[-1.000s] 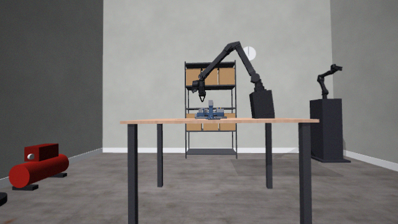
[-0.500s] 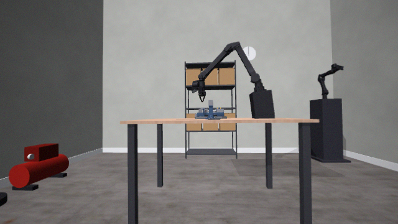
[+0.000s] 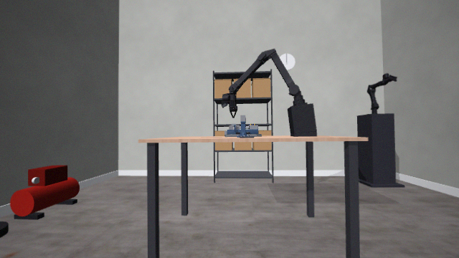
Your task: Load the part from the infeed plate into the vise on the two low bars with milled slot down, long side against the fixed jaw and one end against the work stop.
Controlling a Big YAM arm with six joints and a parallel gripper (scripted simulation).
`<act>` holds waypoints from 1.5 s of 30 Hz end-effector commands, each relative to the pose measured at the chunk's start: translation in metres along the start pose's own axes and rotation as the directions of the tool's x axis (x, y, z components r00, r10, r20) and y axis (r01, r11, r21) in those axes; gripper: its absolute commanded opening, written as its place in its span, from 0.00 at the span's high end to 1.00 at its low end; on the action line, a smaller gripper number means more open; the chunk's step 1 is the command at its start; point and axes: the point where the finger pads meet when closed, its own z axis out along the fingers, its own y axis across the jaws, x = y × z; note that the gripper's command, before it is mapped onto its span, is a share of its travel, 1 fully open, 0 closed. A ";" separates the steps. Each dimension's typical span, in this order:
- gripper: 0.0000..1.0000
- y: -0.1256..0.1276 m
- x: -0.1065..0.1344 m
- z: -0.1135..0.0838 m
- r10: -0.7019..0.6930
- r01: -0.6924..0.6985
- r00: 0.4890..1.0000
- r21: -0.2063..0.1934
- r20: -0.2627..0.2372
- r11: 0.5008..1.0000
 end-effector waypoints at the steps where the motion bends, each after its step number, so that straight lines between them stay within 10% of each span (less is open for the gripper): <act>1: 1.00 -0.012 -0.010 -0.008 0.001 -0.002 1.000 0.010 0.023 1.000; 45: 1.00 -0.006 -0.007 0.013 -0.005 0.005 1.000 0.004 0.013 1.000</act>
